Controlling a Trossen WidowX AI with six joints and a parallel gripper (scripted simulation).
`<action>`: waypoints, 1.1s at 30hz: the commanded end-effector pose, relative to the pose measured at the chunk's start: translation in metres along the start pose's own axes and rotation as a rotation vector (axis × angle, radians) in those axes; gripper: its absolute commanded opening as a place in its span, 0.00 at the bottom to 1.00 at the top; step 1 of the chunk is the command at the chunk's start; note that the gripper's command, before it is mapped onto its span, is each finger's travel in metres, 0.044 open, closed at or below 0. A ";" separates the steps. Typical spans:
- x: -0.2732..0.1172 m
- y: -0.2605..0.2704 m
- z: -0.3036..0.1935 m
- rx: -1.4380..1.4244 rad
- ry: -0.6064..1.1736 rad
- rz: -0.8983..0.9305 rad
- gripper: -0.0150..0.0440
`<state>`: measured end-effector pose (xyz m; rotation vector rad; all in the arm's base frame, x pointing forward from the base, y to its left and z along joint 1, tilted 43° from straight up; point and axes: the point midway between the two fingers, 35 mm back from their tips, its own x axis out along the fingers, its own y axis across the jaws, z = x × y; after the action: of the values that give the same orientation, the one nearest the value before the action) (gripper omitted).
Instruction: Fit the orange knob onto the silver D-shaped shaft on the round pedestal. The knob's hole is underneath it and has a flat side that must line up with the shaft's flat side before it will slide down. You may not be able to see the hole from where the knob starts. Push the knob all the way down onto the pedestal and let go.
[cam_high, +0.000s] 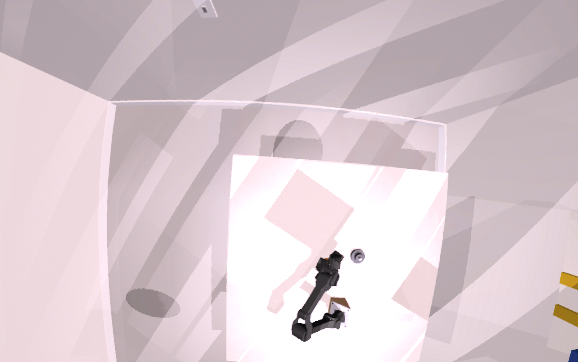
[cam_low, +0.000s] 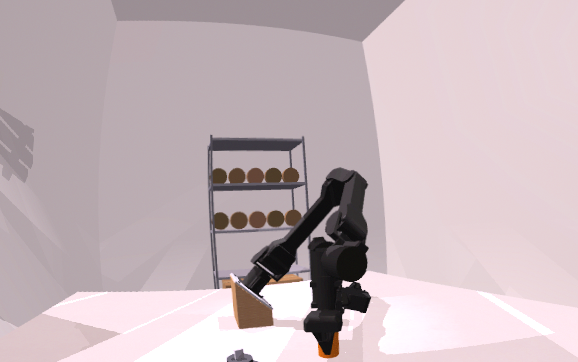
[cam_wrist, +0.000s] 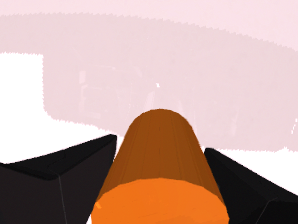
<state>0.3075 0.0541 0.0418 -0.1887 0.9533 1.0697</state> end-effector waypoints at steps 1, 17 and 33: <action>0.000 0.000 0.000 -0.001 0.000 0.000 0.66; -0.080 -0.001 -0.001 0.004 0.001 0.002 1.00; -0.063 -0.001 -0.001 0.004 0.001 0.002 1.00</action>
<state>0.3005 0.0077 0.0922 -0.1926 0.9475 1.0654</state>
